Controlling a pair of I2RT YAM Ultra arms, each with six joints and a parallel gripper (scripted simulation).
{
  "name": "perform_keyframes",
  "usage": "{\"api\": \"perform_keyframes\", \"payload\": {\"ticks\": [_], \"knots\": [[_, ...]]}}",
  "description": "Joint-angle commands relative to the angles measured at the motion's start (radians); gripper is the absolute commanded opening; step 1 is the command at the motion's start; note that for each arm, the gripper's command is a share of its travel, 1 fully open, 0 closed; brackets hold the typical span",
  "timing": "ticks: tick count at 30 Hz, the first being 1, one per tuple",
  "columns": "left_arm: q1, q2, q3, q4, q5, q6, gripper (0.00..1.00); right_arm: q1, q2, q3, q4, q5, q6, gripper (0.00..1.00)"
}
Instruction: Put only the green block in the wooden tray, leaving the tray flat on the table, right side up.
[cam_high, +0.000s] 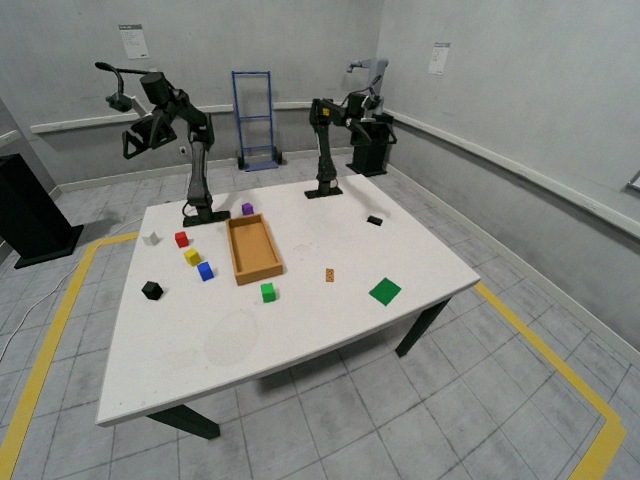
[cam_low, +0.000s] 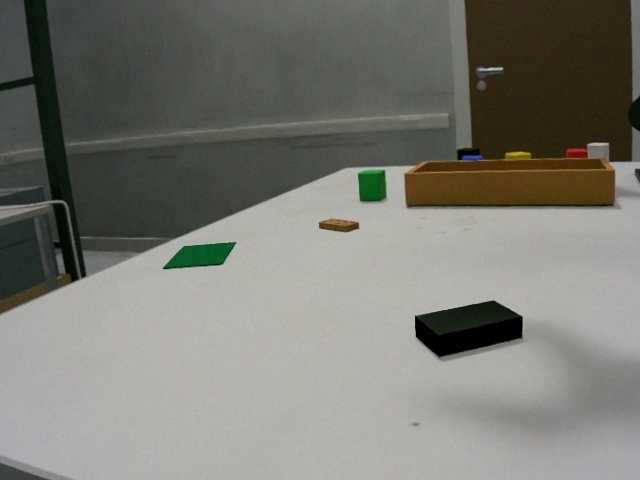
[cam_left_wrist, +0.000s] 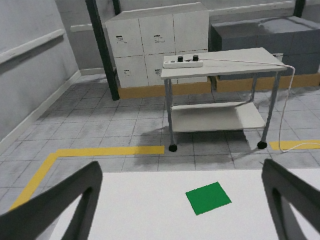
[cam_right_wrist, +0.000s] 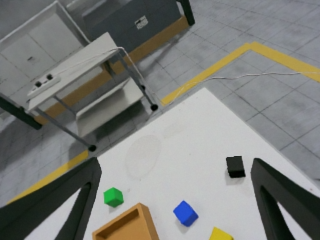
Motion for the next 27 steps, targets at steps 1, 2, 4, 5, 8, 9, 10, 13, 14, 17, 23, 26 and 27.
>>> {"api": "perform_keyframes", "payload": {"ticks": [1, 2, 4, 5, 8, 9, 10, 13, 14, 17, 23, 26, 27], "knots": [[0.0, -0.012, 0.013, -0.003, 0.002, -0.002, 1.0, 0.0, 0.0, 0.017, 0.013, 0.003, -0.004, 1.0], [0.0, -0.012, 0.013, -0.003, 0.002, -0.002, 1.0, 0.0, 0.0, 0.017, 0.013, 0.003, -0.004, 1.0], [0.0, -0.012, 0.013, -0.003, 0.002, -0.002, 1.0, 0.0, 0.0, 0.017, 0.013, 0.003, -0.004, 1.0], [0.0, -0.012, 0.013, -0.003, 0.002, -0.002, 1.0, 0.0, 0.0, 0.017, 0.013, 0.003, -0.004, 1.0], [0.0, -0.012, 0.013, -0.003, 0.002, -0.002, 1.0, 0.0, 0.0, 0.017, 0.013, 0.003, -0.004, 1.0], [0.0, -0.012, 0.013, -0.003, 0.002, -0.002, 1.0, 0.0, 0.0, 0.017, 0.013, 0.003, -0.004, 1.0], [0.0, -0.012, 0.013, -0.003, 0.002, -0.002, 1.0, 0.0, 0.0, 0.017, 0.013, 0.003, -0.004, 1.0], [0.0, -0.012, 0.013, -0.003, 0.002, -0.002, 1.0, 0.0, 0.0, 0.017, 0.013, 0.003, -0.004, 1.0], [0.0, -0.012, 0.013, -0.003, 0.002, -0.002, 1.0, 0.0, 0.0, 0.017, 0.013, 0.003, -0.004, 1.0], [0.0, -0.012, 0.013, -0.003, 0.002, -0.002, 1.0, 0.0, 0.0, 0.017, 0.013, 0.003, -0.004, 1.0], [0.0, -0.006, 0.008, 0.005, 0.002, -0.001, 1.0, -0.014, -0.018, -0.018, -0.117, -0.011, -0.053, 1.0], [0.0, -0.006, 0.008, 0.005, 0.002, -0.001, 1.0, -0.031, -0.052, -0.063, -0.253, 0.016, -0.116, 1.0], [0.0, -0.006, 0.008, 0.005, 0.002, -0.001, 1.0, -0.037, -0.065, -0.085, -0.287, 0.024, -0.133, 1.0]]}}
